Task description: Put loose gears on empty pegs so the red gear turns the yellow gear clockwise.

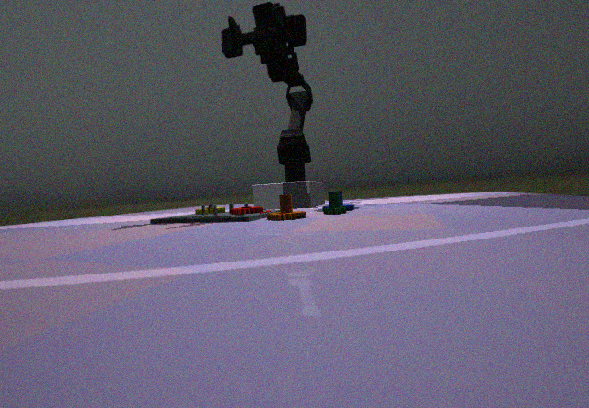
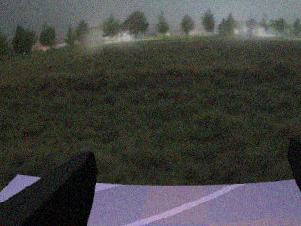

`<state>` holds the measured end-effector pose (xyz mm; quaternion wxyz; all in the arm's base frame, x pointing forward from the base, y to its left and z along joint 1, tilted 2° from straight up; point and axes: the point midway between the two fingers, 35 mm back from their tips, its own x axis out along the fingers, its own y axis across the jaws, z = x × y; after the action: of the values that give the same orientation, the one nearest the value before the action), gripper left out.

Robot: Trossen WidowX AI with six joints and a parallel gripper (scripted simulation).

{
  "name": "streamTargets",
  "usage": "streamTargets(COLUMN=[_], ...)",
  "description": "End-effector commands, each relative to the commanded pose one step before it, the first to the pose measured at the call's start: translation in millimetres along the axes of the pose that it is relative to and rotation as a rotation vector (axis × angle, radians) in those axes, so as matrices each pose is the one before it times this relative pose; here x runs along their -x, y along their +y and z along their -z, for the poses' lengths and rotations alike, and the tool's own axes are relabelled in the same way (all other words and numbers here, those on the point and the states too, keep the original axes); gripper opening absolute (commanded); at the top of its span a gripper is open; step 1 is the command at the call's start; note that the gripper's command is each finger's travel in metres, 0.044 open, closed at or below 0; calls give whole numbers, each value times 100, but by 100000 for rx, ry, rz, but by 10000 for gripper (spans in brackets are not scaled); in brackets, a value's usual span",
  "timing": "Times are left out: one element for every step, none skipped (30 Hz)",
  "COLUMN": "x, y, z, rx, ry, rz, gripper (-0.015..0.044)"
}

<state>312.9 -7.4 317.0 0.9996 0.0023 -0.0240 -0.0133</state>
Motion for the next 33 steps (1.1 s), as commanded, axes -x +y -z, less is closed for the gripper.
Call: streamTargets(x=[-114,-335,-547,-661,-666,-671,-674,-677,-687,-693,-693,-693,-692,-691,-688,-684,-669,-694,-683,-670,-655,-639,-612,-463,-209,-135,-45,0,0,0,0,0,8], y=[112,342,590,751,786,818,847,873,1020,1038,1048,1056,1060,1062,1061,1057,904,955,952,947,939,929,903,684,141,90,30,0,0,0,0,0,-74], z=[224,671,1108,1321,1285,1246,1207,1167,1137,1107,1069,1032,994,956,919,882,996,1007,958,911,865,819,764,551,-48,-33,-12,0,0,0,0,0,-130], rx=[324,992,1720,2209,2334,2458,2580,2699,2250,2405,2543,2674,2799,2917,3027,3129,3481,3765,3843,3910,3965,4008,3981,3065,1322,851,284,0,0,0,0,0,0], ry=[1093,3271,5428,6567,6521,6473,6425,6377,6380,6389,6365,6344,6327,6313,6303,6297,6791,7155,7136,7121,7110,7103,6997,5363,2285,1470,490,0,0,0,0,0,-12], rz=[-370,-1133,-1961,-2502,-2619,-2725,-2822,-2908,-3250,-3280,-3282,-3274,-3257,-3232,-3198,-3157,-2834,-3011,-3022,-3028,-3031,-3030,-2984,-2286,-966,-625,-209,0,0,0,0,0,7], gripper=[426,440,440,440,440,440,440,440,440,440,440,440,440,440,440,440,440,440,440,440,440,440,440,440,440,440,440,440,440,440,440,440,440])
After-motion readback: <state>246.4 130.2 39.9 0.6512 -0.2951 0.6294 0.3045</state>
